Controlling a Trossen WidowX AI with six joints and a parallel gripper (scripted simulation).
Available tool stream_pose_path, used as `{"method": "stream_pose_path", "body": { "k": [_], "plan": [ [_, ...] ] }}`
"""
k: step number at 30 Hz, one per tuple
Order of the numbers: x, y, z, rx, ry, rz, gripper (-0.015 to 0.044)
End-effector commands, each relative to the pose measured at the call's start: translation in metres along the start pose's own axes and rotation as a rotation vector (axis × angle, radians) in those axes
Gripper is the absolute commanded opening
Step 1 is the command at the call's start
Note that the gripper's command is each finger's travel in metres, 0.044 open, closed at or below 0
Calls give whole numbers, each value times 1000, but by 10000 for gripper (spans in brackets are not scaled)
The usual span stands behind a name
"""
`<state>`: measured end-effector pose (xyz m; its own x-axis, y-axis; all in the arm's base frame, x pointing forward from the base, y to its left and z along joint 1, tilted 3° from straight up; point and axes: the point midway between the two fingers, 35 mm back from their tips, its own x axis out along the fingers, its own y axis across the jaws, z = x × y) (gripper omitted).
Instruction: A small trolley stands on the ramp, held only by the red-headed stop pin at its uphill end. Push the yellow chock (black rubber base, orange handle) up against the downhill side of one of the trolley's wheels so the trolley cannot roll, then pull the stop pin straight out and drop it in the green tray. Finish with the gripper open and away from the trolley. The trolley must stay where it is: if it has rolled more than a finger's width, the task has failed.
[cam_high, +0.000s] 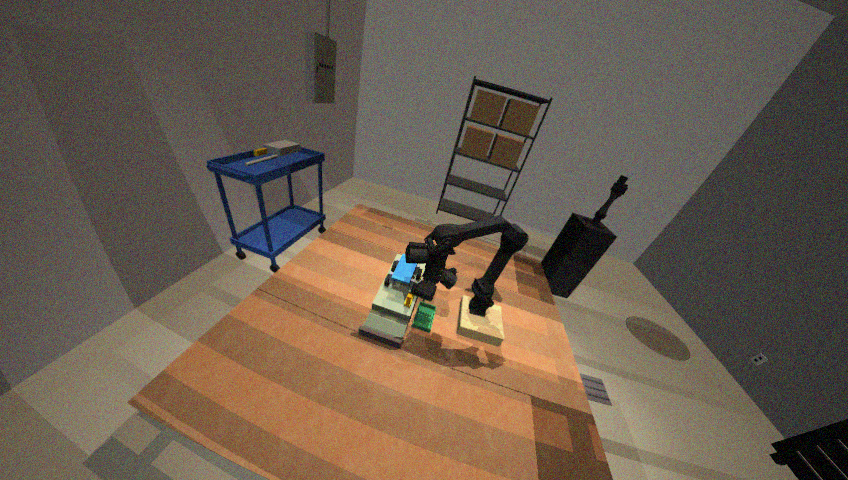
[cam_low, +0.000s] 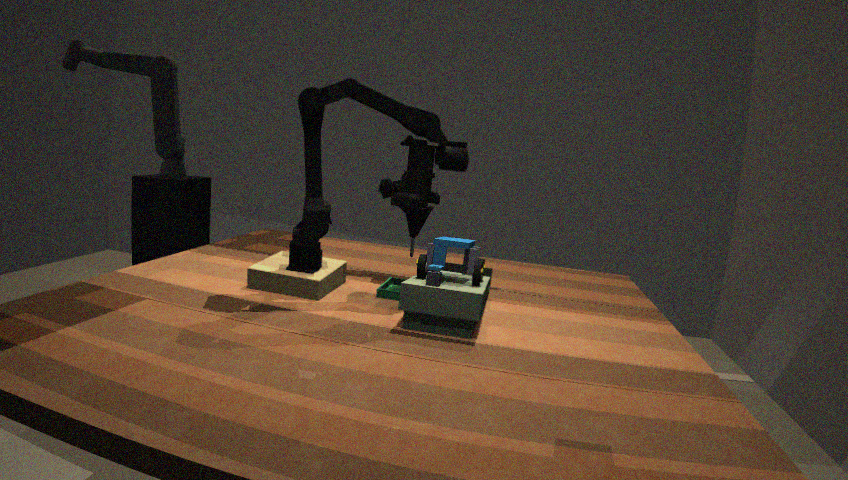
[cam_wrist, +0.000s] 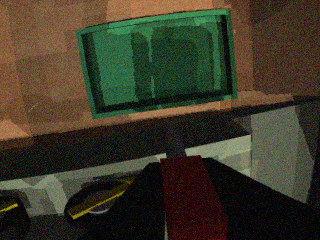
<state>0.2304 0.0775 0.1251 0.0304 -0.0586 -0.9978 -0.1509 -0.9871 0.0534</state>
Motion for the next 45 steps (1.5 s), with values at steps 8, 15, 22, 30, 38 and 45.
{"method": "stream_pose_path", "body": {
  "k": [8,15,22,30,38,45],
  "plan": [
    [1,1,2,-76,-1,-19,0],
    [16,2,20,-76,-3,-18,0],
    [21,2,24,-76,-6,-31,0],
    [42,-5,23,-76,-11,-174,0],
    [66,-18,24,-76,-10,-192,0],
    [84,-28,26,-76,-10,-193,0]
  ]
}}
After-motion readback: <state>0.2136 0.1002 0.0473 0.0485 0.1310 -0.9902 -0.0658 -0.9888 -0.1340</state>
